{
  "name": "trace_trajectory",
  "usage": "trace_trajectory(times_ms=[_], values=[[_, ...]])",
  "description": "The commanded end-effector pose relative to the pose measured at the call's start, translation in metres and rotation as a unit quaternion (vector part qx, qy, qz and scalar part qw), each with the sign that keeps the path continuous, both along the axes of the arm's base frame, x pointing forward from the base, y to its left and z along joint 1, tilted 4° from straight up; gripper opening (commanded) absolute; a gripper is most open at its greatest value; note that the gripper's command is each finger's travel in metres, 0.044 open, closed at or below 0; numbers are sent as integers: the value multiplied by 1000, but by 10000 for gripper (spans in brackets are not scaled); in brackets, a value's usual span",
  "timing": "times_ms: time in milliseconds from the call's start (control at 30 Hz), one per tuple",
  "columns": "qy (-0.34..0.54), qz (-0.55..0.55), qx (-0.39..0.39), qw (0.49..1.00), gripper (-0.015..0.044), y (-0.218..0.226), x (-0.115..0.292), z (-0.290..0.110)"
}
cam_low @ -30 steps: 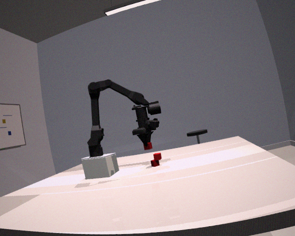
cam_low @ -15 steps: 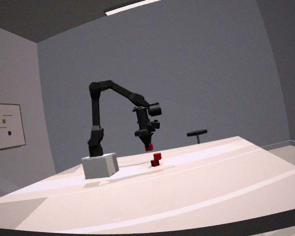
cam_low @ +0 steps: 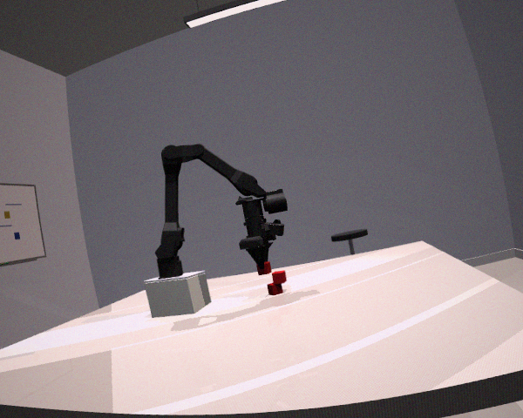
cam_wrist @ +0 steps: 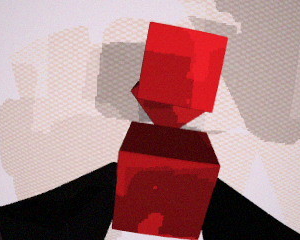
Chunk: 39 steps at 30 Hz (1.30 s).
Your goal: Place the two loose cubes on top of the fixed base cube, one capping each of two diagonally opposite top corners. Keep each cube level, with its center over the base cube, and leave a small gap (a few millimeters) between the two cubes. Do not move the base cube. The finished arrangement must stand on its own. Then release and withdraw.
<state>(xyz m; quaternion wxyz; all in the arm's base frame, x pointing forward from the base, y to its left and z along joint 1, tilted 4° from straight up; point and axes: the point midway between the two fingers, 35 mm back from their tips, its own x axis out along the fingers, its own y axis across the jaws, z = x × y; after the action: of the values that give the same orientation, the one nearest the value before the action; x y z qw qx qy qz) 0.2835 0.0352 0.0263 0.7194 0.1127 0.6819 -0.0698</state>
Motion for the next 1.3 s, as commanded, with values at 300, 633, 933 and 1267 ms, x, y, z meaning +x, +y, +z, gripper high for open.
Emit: trace_trajectory(times_ms=[300, 633, 933, 1267], values=[[0, 1, -1, 1000, 105, 1, 2, -17], [0, -1, -1, 1000, 105, 1, 4, -31], [0, -1, -1, 1000, 105, 1, 4, -31], [0, -1, -1, 1000, 105, 1, 4, -32]])
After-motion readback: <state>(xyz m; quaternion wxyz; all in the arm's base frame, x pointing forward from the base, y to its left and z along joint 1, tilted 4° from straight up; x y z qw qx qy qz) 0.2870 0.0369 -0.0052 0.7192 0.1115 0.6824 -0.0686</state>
